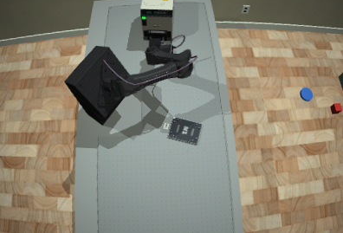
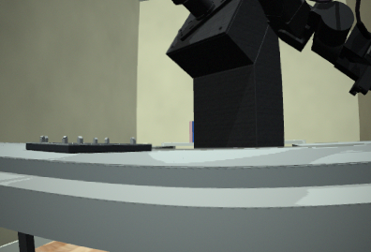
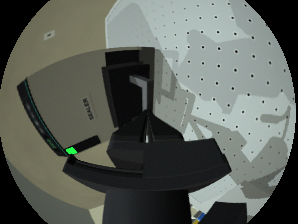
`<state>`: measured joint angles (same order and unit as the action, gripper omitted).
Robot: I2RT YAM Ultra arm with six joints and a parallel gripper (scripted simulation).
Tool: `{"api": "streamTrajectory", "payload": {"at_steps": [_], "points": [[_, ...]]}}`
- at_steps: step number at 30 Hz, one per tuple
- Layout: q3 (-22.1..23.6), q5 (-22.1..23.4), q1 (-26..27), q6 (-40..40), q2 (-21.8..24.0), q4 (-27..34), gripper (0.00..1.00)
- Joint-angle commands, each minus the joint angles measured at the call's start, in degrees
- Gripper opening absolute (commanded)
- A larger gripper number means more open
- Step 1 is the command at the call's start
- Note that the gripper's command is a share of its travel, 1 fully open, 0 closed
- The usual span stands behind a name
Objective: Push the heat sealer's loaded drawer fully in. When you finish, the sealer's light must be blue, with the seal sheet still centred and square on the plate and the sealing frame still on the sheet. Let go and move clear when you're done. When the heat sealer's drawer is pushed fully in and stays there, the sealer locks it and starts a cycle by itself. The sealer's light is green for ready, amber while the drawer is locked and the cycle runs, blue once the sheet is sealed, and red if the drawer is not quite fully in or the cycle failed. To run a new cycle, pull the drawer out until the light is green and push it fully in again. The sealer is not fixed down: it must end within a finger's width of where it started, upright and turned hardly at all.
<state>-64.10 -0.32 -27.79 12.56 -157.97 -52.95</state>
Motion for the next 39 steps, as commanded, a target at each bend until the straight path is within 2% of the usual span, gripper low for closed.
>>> {"api": "streamTrajectory", "payload": {"at_steps": [1,12,39], "points": [[-2.32,-3.8,-1.33,0.49,-1.35,2.13,0.0],[-5.93,-4.78,-2.66,1.37,-3.19,3.95,0.0],[-6.04,-4.83,-2.38,1.03,-3.21,4.1,0.0]]}}
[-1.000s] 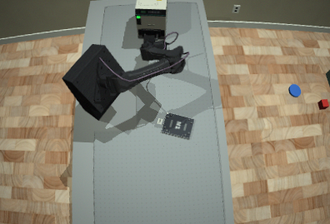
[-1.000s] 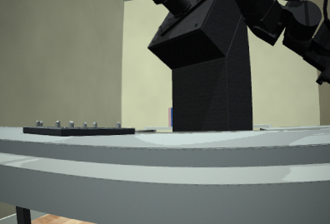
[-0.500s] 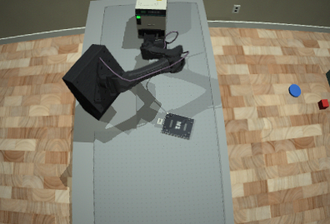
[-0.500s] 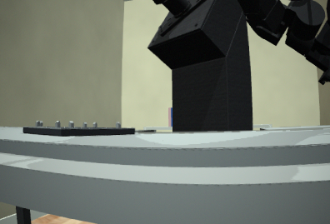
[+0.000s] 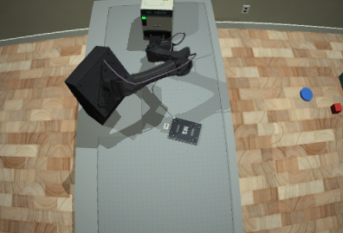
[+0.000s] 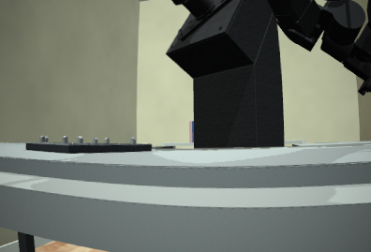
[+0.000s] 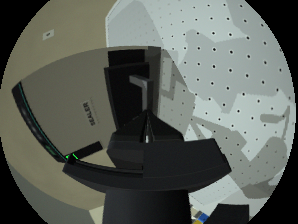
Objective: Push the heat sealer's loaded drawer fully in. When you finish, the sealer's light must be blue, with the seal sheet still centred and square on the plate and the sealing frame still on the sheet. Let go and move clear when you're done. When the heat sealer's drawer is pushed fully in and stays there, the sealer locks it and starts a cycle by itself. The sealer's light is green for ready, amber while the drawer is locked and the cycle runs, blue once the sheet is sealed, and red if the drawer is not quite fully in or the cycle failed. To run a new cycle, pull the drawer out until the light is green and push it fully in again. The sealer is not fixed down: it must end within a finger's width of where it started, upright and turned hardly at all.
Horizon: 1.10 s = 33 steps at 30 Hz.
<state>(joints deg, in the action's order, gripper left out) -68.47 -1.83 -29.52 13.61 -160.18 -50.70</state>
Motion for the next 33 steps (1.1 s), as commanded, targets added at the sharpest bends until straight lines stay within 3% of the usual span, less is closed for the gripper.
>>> {"api": "streamTrajectory", "payload": {"at_steps": [1,33], "points": [[-1.67,-3.32,-0.65,-0.02,-1.0,1.85,0.0],[-2.59,-3.57,-1.29,0.27,-1.48,2.28,0.0]]}}
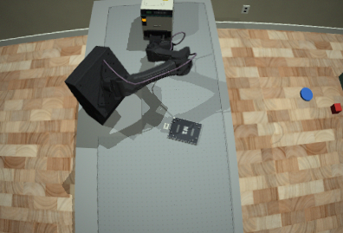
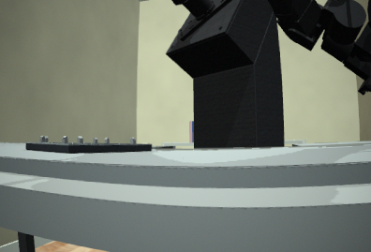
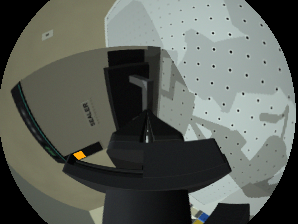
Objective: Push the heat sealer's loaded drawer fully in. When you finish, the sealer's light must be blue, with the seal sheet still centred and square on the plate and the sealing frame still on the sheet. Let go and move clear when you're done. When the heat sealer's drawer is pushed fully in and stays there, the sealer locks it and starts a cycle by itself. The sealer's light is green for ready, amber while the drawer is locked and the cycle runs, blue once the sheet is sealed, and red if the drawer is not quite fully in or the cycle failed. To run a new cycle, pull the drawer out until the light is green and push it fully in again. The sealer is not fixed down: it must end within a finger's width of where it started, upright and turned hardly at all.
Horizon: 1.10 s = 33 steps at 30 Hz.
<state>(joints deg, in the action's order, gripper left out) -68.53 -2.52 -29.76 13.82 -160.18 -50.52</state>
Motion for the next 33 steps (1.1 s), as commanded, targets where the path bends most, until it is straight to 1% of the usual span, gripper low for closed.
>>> {"api": "streamTrajectory", "payload": {"at_steps": [1,33], "points": [[-2.59,-2.89,-1.07,0.07,-1.51,2.14,0.0],[-4.25,-3.41,-1.72,0.5,-2.34,3.0,0.0]]}}
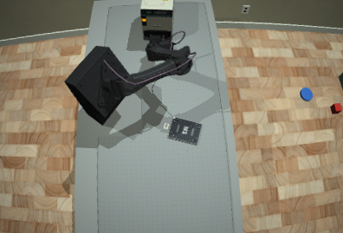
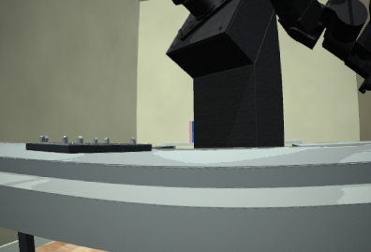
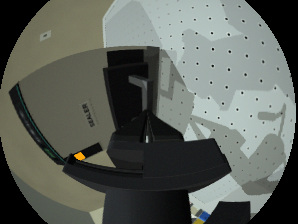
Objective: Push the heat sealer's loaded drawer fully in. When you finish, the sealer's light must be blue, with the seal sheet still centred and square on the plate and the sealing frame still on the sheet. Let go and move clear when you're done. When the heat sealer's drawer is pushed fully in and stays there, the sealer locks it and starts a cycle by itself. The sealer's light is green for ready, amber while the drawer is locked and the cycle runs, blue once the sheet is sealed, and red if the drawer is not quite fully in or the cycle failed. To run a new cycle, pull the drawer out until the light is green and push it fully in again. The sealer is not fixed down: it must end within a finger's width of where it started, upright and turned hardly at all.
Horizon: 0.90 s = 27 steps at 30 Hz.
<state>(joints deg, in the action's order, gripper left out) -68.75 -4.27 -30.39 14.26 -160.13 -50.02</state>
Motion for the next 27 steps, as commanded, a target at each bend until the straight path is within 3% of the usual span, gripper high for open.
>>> {"api": "streamTrajectory", "payload": {"at_steps": [1,27], "points": [[-4.08,-1.67,-1.11,0.07,-2.41,2.53,0.0],[-4.73,-1.88,-1.16,0.19,-2.72,2.9,0.0]]}}
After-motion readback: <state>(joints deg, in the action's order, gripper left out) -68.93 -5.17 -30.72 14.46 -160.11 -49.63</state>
